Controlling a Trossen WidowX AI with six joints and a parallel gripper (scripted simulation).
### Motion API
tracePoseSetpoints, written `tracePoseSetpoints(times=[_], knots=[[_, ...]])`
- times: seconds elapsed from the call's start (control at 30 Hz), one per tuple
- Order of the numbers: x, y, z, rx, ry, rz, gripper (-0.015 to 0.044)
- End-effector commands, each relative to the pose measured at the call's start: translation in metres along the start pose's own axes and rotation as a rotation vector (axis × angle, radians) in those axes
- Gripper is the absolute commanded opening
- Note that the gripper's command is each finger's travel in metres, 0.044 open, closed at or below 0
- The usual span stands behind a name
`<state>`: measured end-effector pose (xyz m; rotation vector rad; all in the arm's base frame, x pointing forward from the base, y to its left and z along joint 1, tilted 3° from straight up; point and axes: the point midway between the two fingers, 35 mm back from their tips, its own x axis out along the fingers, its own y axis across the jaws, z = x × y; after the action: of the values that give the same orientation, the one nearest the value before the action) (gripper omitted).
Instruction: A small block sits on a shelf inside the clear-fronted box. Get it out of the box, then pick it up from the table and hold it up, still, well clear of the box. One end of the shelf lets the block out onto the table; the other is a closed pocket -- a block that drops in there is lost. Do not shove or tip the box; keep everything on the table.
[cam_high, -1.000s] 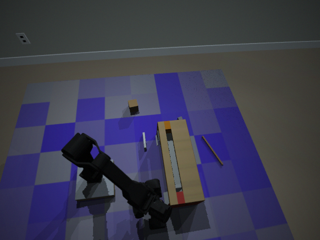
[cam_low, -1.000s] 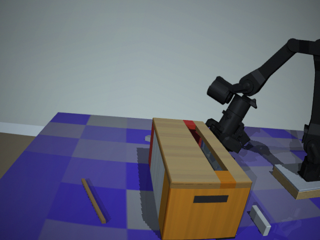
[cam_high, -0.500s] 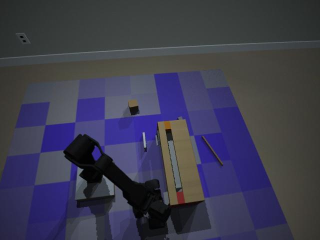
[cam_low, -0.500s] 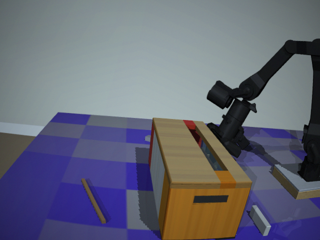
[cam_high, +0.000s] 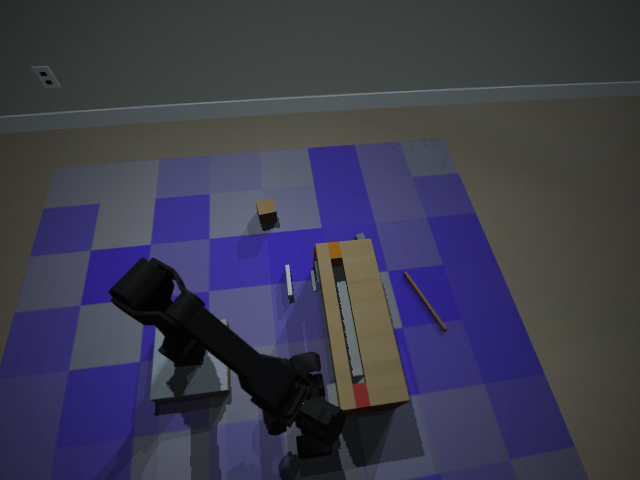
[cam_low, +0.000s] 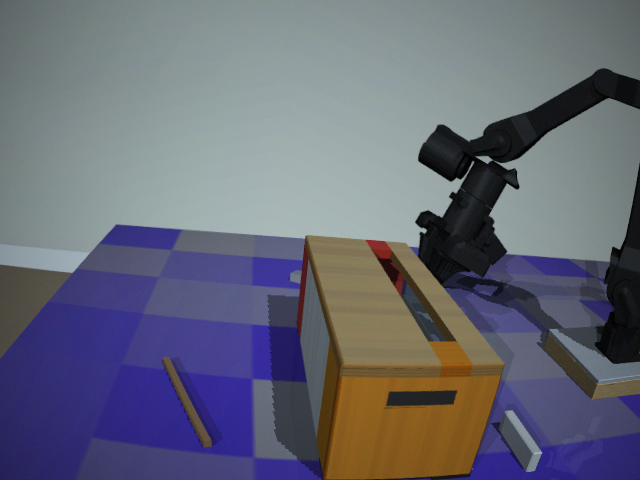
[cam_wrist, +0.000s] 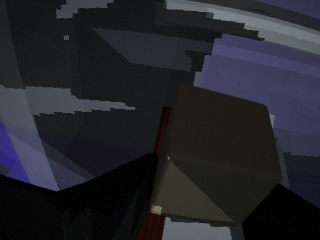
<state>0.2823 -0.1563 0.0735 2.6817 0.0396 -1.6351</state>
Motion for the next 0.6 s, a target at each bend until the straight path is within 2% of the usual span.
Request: tracePoseSetpoints(times=[0.0,0.57], knots=[[-0.008,0.0,-0.003,-0.003,0.001,0.001,0.0],[-0.078,-0.016,-0.003,0.283,0.031,0.148,0.0]])
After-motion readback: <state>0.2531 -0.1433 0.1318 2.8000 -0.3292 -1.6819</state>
